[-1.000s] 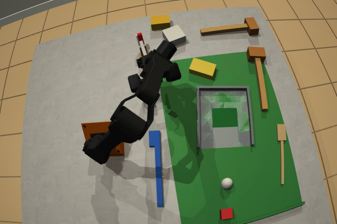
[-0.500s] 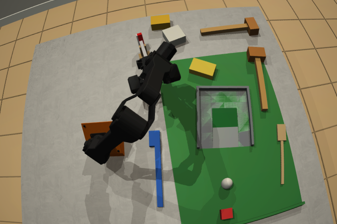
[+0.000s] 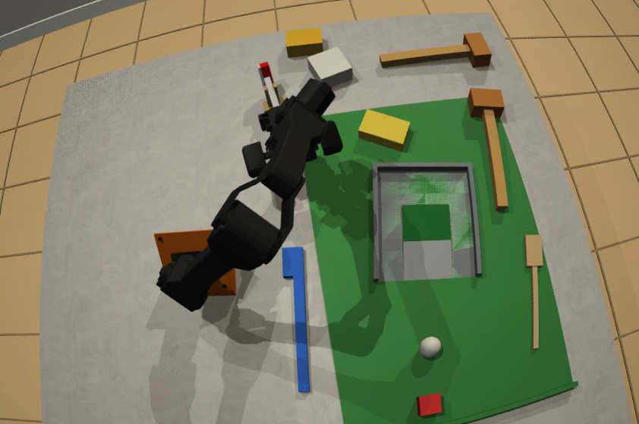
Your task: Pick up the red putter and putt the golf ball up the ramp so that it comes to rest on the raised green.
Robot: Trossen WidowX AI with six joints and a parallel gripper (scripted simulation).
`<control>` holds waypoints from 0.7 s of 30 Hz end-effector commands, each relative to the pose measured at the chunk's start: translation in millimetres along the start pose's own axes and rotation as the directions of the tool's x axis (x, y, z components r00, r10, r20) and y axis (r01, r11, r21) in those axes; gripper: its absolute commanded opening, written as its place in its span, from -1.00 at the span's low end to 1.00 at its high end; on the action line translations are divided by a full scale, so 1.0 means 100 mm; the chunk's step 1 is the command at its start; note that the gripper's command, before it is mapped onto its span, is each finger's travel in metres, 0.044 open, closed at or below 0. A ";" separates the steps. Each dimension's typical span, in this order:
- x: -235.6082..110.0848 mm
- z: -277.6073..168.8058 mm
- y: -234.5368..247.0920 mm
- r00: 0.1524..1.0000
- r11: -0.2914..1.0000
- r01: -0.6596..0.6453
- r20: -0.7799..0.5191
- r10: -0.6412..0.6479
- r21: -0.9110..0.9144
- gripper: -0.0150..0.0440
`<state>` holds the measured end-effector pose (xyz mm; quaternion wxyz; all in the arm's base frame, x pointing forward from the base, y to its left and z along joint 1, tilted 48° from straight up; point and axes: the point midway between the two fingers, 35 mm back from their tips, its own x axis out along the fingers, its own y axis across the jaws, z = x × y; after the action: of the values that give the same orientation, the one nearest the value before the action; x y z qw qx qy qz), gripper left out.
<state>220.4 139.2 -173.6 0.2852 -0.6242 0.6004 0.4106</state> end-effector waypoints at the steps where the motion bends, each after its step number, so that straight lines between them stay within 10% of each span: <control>1: 0.00 0.00 -0.01 1.000 1.000 0.002 -0.001 -0.002 0.001 -0.43; 21: -0.97 0.28 0.00 1.000 1.000 -0.001 0.004 0.001 -0.001 -0.49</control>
<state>220.5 207.7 -110.7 0.2796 -0.6279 0.5981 0.4120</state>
